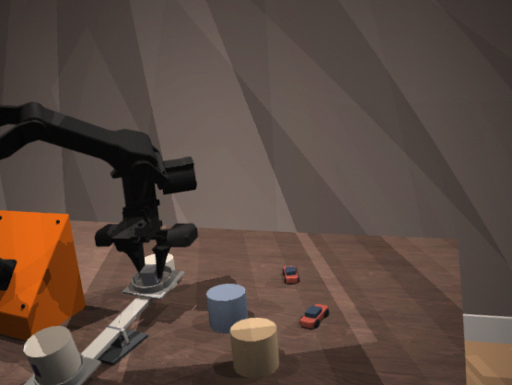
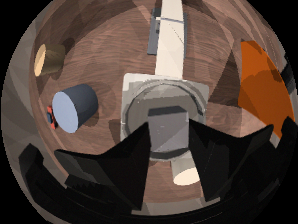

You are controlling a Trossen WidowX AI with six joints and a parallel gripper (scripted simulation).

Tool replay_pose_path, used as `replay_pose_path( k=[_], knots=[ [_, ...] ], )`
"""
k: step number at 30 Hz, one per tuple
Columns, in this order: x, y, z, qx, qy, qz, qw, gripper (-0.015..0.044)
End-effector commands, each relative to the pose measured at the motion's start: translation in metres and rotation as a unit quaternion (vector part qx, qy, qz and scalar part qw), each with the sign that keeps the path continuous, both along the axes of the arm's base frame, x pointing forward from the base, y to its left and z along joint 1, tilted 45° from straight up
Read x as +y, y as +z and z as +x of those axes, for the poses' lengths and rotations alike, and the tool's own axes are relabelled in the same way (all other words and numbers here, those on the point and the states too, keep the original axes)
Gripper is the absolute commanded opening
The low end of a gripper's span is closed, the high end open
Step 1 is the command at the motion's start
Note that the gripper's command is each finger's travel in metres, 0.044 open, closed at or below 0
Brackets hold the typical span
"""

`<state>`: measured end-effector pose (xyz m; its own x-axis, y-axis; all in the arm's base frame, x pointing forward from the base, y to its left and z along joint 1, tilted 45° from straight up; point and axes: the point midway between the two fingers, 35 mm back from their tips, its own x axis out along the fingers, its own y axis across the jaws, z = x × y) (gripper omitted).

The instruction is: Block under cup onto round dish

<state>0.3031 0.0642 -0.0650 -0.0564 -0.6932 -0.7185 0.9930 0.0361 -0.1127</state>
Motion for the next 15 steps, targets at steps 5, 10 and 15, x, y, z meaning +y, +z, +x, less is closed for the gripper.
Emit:
replay_pose_path(
  k=[5,10,15],
  knots=[
    [0.015,0.014,0.004,0.002,0.003,0.001,1.000,0.0000],
    [0.035,0.033,0.007,0.002,0.002,0.001,1.000,0.0000],
    [0.053,0.053,0.007,0.001,0.002,0.001,1.000,0.0000]
  ],
)
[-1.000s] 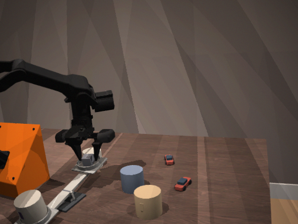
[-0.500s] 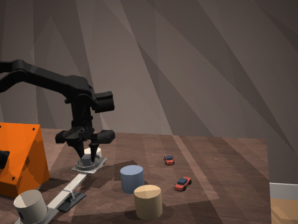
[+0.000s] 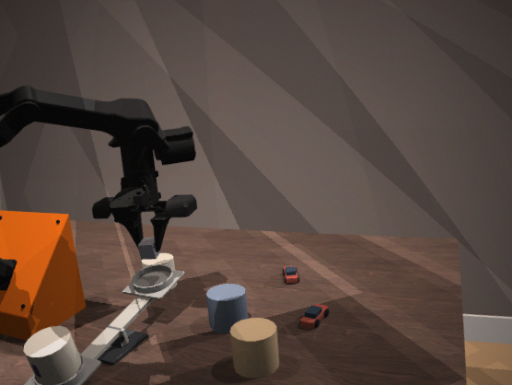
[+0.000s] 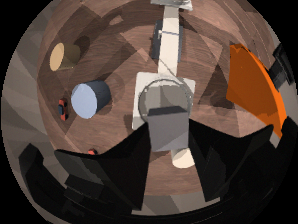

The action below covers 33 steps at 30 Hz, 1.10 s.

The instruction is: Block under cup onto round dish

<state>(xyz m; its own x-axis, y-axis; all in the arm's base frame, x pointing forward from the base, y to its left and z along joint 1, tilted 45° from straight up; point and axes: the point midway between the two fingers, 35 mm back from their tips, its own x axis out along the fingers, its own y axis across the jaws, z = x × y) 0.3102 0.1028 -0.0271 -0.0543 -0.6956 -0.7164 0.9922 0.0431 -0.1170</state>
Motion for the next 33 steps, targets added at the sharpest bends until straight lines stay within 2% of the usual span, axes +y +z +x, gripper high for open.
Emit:
replay_pose_path(
  k=[1,11,33],
  knots=[
    [0.019,0.019,-0.001,-0.001,-0.002,0.002,1.000,0.0000],
    [0.022,0.033,0.001,-0.001,-0.001,0.005,1.000,0.0000],
    [-0.066,0.093,0.022,-0.002,0.017,0.045,0.999,0.0000]
  ],
)
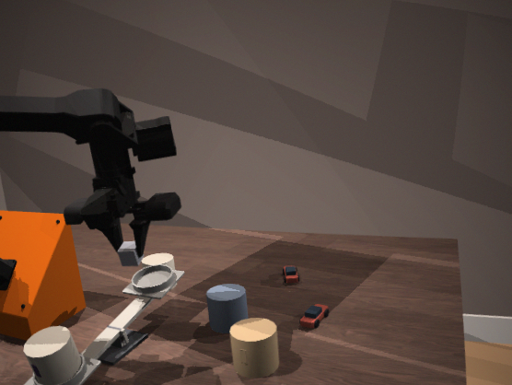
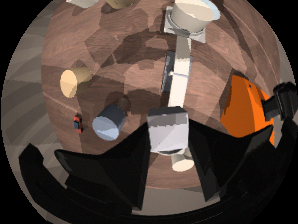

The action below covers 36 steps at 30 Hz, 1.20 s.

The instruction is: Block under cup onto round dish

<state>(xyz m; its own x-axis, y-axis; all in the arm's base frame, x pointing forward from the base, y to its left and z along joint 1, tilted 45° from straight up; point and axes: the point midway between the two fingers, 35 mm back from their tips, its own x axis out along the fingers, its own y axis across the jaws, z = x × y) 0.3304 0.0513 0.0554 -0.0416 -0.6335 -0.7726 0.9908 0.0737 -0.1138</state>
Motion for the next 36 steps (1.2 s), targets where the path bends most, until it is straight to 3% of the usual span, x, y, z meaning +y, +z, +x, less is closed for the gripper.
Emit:
replay_pose_path(
  k=[1,22,36],
  knots=[
    [-0.018,0.013,0.001,-0.003,0.008,0.004,1.000,0.0000],
    [-0.089,0.056,-0.008,-0.019,0.028,0.015,0.999,0.0000],
    [-0.155,0.090,-0.039,-0.033,0.015,-0.003,0.999,0.0000]
  ],
)
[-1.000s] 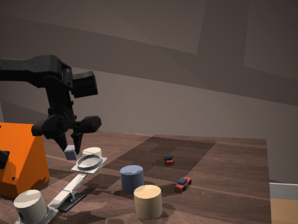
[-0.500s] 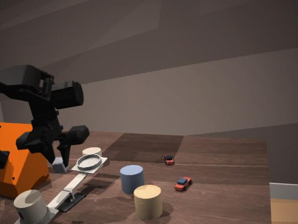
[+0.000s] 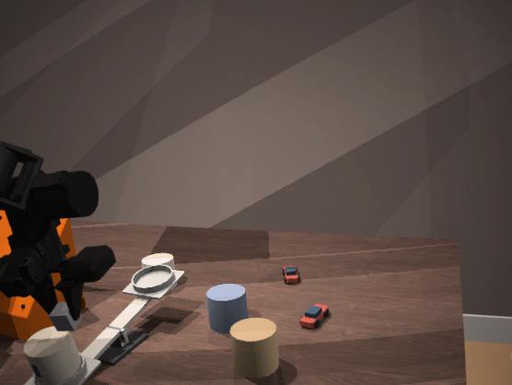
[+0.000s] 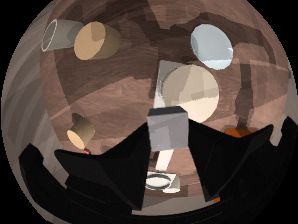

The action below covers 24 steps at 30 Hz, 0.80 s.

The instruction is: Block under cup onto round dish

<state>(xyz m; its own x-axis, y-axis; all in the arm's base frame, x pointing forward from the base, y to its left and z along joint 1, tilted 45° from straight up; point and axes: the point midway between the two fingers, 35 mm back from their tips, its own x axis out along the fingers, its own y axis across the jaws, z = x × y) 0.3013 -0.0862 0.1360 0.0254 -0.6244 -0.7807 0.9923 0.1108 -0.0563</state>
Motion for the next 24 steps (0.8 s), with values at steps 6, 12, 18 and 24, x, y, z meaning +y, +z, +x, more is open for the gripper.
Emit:
replay_pose_path(
  k=[6,12,18,24],
  knots=[
    [-0.043,0.023,-0.030,-0.008,-0.011,-0.021,1.000,0.0000],
    [-0.059,0.031,-0.044,-0.002,-0.010,-0.032,0.999,0.0000],
    [-0.078,0.037,-0.066,0.010,-0.019,-0.043,0.999,0.0000],
    [-0.095,0.043,-0.091,0.024,-0.029,-0.055,0.998,0.0000]
  ],
)
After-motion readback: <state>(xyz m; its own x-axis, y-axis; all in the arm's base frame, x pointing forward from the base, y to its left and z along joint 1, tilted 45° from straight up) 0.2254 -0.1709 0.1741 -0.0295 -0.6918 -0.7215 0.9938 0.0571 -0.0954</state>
